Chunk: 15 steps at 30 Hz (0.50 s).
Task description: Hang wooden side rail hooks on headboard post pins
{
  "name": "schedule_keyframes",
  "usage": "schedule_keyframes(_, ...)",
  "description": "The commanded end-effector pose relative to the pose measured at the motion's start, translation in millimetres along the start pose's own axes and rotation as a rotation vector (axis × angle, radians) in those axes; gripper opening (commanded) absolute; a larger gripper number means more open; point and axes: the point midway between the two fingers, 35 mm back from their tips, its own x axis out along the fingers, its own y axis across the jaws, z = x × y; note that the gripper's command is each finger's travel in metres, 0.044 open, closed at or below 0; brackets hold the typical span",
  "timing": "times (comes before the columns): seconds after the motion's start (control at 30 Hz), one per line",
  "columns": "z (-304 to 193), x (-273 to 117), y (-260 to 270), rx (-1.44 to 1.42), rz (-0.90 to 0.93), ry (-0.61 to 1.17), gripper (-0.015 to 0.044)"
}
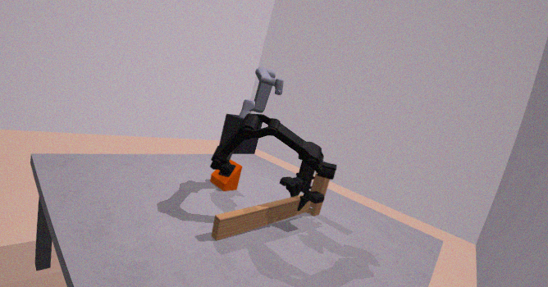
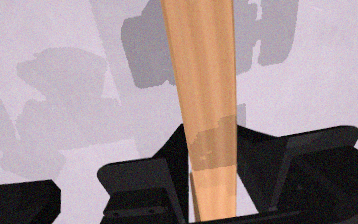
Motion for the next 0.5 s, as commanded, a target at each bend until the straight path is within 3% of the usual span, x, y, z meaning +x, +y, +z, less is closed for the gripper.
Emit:
schedule_keyframes(0.0, -3.9, -3.1, -0.1, 0.001, 0.008, 0.006, 0.0)
schedule_keyframes(0.47, -5.1, -4.3, 0.4, 0.002, 0.008, 0.006, 0.0)
